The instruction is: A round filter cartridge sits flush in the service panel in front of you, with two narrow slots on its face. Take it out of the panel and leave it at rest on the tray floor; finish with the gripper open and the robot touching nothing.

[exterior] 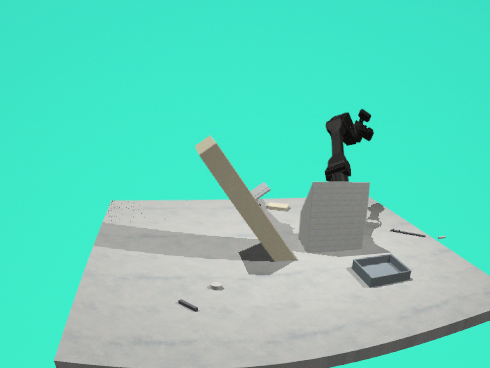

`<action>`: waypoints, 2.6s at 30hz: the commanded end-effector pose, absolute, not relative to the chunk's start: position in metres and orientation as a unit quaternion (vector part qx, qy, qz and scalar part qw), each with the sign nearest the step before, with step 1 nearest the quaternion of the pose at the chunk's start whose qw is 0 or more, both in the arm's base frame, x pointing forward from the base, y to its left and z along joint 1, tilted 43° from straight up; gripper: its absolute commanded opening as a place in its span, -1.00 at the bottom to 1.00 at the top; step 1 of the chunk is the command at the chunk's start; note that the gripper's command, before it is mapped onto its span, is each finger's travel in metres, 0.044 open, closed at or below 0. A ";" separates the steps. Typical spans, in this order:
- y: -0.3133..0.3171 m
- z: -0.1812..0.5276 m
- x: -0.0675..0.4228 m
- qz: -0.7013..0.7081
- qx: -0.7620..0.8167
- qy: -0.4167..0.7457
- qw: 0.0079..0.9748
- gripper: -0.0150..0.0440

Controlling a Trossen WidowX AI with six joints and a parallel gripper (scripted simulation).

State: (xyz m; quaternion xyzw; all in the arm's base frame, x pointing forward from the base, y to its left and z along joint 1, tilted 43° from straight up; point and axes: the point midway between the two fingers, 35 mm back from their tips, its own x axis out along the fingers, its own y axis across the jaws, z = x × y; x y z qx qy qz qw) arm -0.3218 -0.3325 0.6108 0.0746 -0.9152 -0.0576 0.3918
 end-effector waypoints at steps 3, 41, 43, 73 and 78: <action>-0.348 0.606 -0.308 -0.065 0.094 -0.916 0.385 0.60; -0.411 0.400 0.246 -0.352 0.568 -0.584 0.462 -0.13; -0.391 0.386 0.273 -0.363 0.580 -0.549 0.480 -0.13; 0.024 0.204 0.397 -0.305 0.490 0.002 0.817 -0.13; 0.075 0.174 0.368 -0.272 0.420 0.076 0.863 -0.13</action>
